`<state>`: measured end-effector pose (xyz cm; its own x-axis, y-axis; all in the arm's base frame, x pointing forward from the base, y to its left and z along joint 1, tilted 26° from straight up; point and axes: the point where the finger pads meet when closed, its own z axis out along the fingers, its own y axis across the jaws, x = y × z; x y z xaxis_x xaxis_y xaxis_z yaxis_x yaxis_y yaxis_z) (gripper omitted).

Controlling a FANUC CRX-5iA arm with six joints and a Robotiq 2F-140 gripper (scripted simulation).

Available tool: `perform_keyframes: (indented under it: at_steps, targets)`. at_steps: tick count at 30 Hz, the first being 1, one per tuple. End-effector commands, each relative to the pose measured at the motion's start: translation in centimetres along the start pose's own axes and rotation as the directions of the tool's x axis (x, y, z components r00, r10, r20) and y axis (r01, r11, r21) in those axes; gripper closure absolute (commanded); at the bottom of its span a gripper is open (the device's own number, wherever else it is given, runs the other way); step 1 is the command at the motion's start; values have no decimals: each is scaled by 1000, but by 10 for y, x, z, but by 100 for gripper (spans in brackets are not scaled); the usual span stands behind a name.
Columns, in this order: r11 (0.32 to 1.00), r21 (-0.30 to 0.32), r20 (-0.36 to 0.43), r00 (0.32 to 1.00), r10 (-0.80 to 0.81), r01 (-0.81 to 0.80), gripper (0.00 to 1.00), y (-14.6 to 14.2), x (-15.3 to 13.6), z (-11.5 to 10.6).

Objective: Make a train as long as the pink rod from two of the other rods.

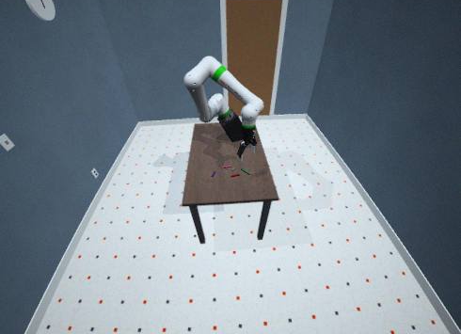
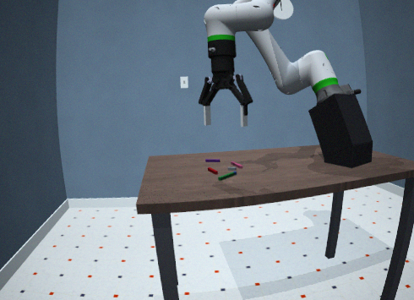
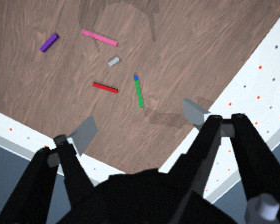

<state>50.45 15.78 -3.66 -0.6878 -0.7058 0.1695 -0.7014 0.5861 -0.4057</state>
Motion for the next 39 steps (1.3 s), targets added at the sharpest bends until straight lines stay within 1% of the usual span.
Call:
perform_keyframes:
  at_steps: [1,3,9,39]
  targets:
    - [1000,0,0,1000,0,0,0,0,0,-10]
    - [1000,0,0,1000,0,0,0,0,0,-14]
    - [1000,0,0,1000,0,0,0,0,0,-17]
    - [1000,0,0,1000,0,0,0,0,0,-17]
